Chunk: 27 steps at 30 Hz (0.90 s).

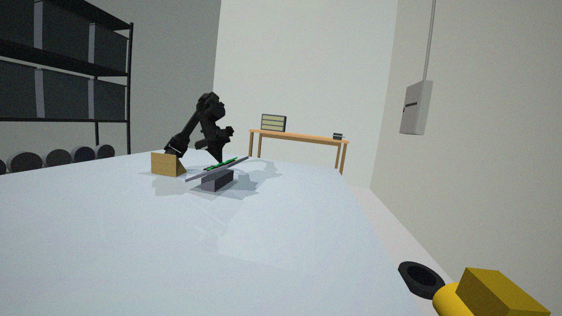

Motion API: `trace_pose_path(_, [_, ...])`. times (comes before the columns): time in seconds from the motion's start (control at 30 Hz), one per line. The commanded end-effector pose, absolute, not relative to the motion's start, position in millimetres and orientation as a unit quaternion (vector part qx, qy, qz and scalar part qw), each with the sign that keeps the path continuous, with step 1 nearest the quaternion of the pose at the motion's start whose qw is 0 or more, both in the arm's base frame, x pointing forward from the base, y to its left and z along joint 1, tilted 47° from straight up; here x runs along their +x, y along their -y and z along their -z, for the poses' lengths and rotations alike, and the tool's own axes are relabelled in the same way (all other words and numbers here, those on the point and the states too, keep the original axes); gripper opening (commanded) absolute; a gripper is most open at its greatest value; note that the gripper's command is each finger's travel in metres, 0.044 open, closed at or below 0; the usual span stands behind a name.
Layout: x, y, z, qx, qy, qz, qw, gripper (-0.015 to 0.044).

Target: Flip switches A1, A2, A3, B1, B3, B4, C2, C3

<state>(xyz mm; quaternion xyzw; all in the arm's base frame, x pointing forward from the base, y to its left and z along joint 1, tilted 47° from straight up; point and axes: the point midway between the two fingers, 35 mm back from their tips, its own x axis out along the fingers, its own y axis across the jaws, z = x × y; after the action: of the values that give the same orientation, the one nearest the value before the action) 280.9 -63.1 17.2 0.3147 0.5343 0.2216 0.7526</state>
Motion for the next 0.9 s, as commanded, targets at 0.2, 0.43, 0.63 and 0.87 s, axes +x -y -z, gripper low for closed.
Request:
trace_pose_path(0.2, [281.7, 61.6, -16.3, 0.319, -0.533, -0.222, 0.752, 0.0000])
trace_pose_path(0.43, [282.1, 60.9, -15.7, 0.319, -0.533, -0.222, 0.752, 0.0000])
trace_pose_path(0.63, [282.4, 60.4, -15.2, 0.319, -0.533, -0.222, 0.752, 0.0000])
trace_pose_path(0.87, [282.7, 59.8, -14.6, 0.319, -0.533, -0.222, 0.752, 0.0000])
